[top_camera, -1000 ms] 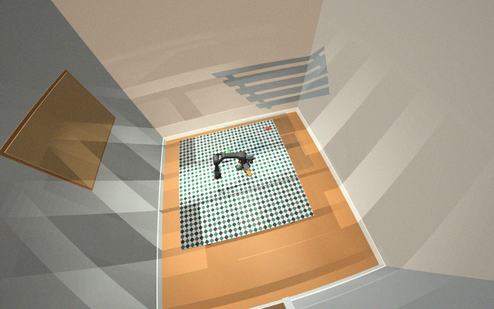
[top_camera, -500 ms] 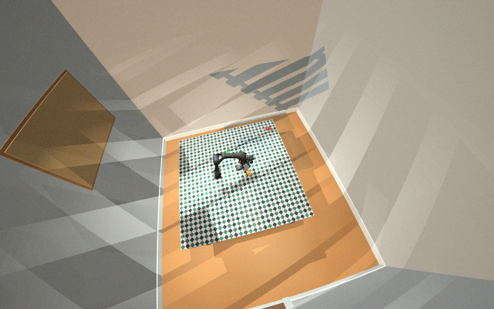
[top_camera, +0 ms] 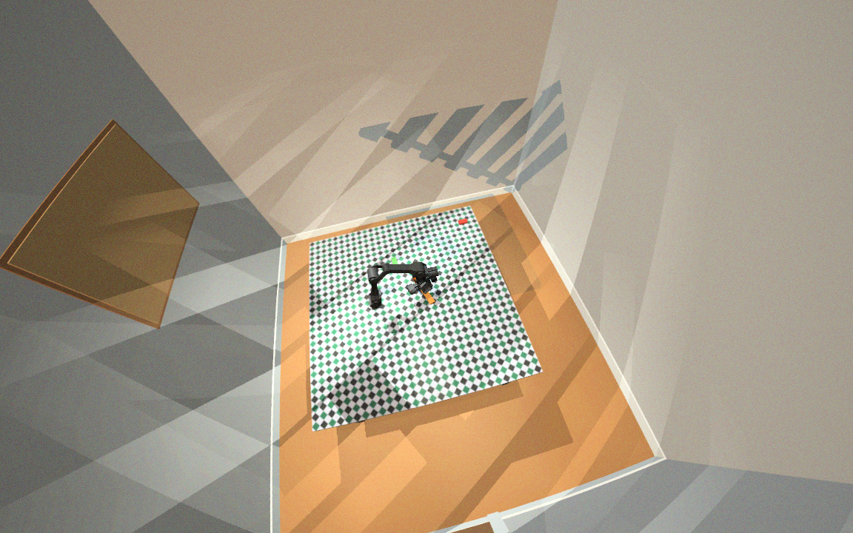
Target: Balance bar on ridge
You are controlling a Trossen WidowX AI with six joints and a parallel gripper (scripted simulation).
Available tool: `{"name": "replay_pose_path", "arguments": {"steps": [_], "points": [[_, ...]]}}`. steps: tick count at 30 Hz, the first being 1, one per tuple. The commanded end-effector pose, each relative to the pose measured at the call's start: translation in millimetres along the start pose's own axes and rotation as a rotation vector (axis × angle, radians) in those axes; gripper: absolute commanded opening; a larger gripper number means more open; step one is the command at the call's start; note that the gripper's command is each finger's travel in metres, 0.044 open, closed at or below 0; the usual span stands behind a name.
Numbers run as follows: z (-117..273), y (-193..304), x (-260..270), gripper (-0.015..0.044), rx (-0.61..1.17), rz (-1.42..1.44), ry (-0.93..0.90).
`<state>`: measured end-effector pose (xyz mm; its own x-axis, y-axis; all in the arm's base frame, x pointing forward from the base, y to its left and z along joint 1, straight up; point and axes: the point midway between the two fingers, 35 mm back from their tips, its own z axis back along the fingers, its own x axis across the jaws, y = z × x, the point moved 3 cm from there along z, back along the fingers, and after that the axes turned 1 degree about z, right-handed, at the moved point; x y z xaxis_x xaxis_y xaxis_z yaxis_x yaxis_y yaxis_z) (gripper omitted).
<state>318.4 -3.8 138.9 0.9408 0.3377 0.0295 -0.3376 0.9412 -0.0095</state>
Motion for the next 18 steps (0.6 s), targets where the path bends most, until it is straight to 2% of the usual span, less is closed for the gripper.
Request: {"name": "replay_pose_path", "arguments": {"steps": [1,18], "points": [[0.0,-0.4,0.3,0.0000,-0.002,-0.003,-0.002],[-1.5,-0.3,0.3,0.0000,-0.002,-0.003,-0.002]]}}
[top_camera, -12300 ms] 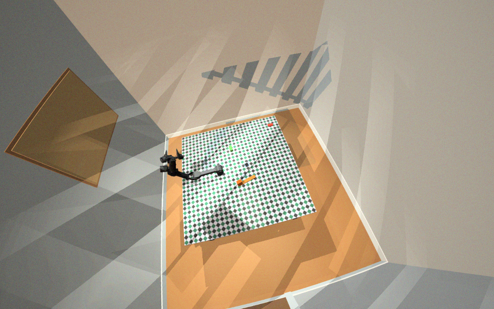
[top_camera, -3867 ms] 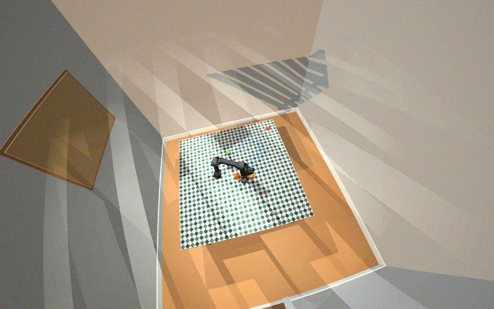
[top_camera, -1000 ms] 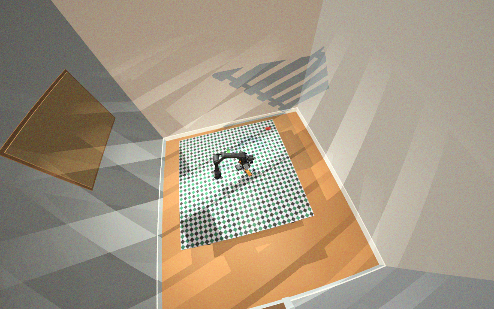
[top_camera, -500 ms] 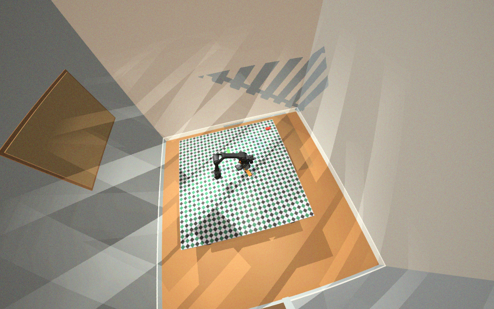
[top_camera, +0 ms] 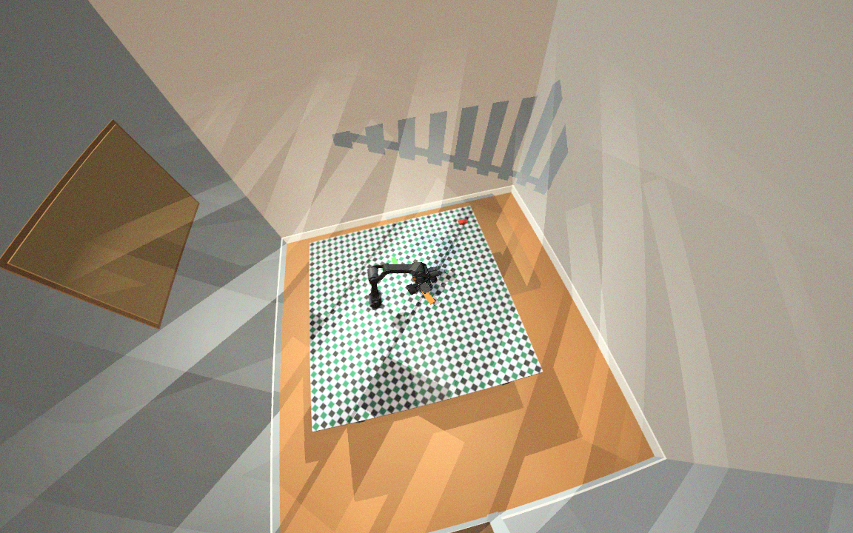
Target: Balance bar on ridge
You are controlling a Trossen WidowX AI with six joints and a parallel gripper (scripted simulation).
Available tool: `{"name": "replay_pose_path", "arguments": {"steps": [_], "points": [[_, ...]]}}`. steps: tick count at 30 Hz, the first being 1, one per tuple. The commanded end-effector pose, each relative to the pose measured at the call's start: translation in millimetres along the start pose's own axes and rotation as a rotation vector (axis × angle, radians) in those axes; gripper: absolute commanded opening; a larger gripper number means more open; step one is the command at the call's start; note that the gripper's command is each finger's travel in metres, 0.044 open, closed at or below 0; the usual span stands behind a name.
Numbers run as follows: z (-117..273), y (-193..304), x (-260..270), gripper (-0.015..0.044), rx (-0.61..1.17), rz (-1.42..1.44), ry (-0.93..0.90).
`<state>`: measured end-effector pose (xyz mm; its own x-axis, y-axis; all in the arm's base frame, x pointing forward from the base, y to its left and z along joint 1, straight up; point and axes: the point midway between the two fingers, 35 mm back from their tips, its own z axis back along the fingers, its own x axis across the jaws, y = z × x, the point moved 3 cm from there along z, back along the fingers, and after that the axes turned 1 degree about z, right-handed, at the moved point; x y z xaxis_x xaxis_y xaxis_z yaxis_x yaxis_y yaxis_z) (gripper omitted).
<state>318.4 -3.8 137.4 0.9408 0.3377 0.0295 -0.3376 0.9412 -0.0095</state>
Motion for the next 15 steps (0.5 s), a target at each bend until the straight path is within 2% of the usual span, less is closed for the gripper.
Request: {"name": "replay_pose_path", "arguments": {"steps": [1,15], "points": [[0.0,-0.3,0.3,0.0000,-0.002,-0.003,-0.002],[-1.2,-0.3,0.4,0.0000,-0.002,-0.003,-0.002]]}}
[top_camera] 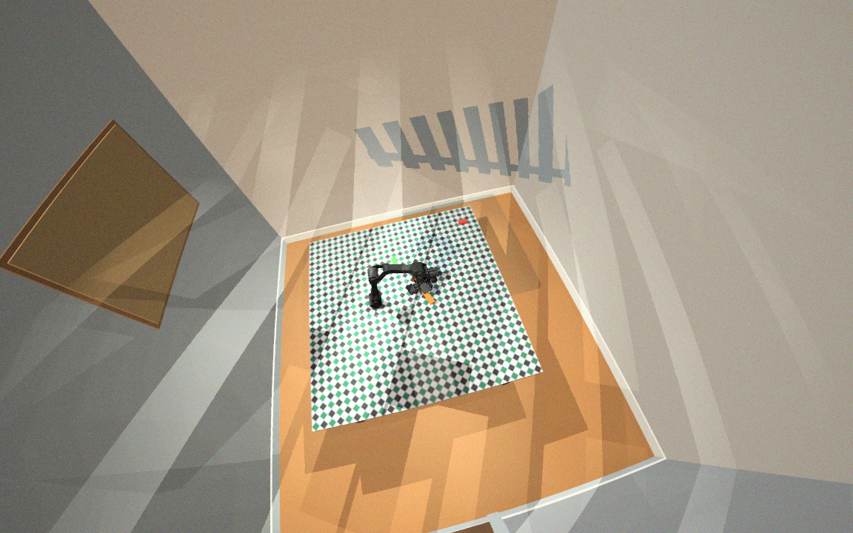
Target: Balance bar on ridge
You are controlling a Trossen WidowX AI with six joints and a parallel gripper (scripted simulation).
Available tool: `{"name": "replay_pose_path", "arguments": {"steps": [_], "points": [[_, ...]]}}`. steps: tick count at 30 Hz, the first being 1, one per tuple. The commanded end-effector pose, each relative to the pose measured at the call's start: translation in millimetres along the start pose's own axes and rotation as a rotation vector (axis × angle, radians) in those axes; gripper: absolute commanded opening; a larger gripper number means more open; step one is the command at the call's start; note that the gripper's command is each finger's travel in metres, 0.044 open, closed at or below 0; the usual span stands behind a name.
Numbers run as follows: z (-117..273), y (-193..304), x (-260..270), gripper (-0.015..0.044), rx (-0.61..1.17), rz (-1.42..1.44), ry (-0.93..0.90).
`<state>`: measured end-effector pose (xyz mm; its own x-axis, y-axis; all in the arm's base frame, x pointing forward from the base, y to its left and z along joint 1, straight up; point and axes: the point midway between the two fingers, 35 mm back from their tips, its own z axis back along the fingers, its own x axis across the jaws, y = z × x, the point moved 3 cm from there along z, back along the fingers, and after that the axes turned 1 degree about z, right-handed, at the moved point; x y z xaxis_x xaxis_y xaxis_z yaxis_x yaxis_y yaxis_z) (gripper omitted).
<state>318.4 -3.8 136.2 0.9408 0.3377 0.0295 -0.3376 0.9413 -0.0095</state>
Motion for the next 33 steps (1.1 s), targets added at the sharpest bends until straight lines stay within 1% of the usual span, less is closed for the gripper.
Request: {"name": "replay_pose_path", "arguments": {"steps": [1,33], "points": [[-0.1,-0.3,0.4,0.0000,-0.002,-0.003,-0.003],[-2.8,-0.1,-0.1,0.0000,-0.002,-0.003,-0.002]]}}
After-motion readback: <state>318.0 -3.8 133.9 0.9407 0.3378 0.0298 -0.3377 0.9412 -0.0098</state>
